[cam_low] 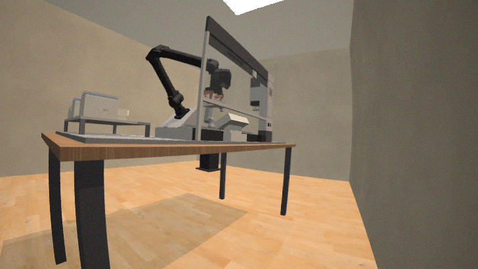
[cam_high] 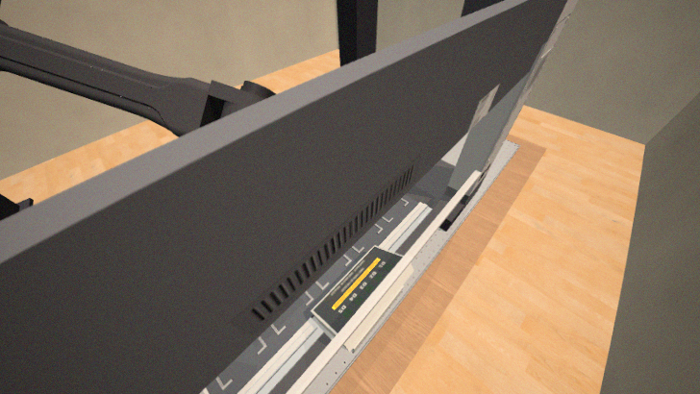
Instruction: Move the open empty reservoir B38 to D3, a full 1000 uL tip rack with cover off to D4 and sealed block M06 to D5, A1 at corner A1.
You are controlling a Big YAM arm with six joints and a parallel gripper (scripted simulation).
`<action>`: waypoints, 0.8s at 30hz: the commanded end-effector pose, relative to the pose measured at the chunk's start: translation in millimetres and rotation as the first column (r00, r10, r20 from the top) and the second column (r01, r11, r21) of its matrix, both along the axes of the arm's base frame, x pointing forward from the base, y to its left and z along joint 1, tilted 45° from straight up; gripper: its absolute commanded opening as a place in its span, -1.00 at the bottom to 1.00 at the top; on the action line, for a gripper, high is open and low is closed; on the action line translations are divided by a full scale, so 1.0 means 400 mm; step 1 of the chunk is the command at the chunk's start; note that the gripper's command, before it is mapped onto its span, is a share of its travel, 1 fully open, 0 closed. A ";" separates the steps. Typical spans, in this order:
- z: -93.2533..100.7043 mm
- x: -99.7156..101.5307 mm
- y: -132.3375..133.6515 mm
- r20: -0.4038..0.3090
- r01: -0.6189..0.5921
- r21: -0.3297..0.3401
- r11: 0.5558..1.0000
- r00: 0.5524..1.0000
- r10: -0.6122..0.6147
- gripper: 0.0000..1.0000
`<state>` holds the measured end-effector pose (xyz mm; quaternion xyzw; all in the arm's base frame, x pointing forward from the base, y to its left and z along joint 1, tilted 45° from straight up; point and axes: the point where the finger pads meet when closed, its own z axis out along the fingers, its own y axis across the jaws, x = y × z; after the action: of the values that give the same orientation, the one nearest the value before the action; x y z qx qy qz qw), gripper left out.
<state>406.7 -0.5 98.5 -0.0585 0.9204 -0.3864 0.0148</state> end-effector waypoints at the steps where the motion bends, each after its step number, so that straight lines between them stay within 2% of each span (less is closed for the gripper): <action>1: 0.053 0.051 0.033 0.060 -0.028 0.017 0.999 0.998 0.027 -1.00; 24: 0.057 0.052 0.026 0.062 -0.022 0.017 1.000 0.998 0.021 -1.00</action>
<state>406.7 -0.5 98.5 -0.0592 0.9203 -0.3864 0.0145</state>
